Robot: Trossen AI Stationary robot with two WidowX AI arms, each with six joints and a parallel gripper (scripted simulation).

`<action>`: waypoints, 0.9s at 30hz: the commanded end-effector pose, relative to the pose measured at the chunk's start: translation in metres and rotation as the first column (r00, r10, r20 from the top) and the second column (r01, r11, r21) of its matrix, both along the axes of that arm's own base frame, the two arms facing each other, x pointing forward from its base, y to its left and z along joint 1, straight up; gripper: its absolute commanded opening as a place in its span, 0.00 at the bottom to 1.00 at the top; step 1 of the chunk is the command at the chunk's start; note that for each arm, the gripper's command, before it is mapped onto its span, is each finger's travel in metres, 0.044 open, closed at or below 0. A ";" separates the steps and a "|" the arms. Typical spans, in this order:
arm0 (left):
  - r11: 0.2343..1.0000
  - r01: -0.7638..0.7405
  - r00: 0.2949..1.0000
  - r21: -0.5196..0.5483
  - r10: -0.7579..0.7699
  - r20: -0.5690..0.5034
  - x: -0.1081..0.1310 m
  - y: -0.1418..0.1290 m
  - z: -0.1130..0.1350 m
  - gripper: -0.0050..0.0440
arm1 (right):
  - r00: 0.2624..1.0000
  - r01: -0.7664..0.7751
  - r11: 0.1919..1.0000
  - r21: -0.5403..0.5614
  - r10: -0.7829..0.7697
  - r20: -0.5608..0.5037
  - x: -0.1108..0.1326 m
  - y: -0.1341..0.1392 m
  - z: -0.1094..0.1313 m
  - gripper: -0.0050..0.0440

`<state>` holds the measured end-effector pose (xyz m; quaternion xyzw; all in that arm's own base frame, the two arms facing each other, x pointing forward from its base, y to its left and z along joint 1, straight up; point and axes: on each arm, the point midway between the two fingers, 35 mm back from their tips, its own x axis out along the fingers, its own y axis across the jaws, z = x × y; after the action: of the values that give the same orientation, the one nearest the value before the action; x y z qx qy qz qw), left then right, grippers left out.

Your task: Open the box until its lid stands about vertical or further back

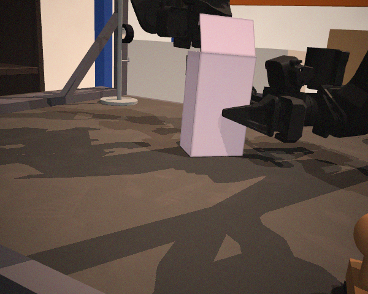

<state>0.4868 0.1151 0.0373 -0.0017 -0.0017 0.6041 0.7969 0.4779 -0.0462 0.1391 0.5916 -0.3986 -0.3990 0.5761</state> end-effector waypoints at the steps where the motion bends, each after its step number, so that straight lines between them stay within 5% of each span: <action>1: 1.000 0.005 1.000 -0.001 -0.005 0.030 0.004 -0.001 0.013 0.69 | 1.000 0.010 1.000 -0.006 -0.010 0.017 -0.003 -0.003 0.008 0.20; 27: 1.000 0.005 1.000 -0.001 -0.005 0.030 0.004 -0.001 0.013 0.69 | 1.000 0.012 1.000 -0.008 -0.011 0.018 0.000 -0.011 0.013 0.20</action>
<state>0.4865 0.1153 0.0368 -0.0017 -0.0015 0.6043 0.7968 0.4767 -0.0518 0.1399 0.5867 -0.4023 -0.3990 0.5785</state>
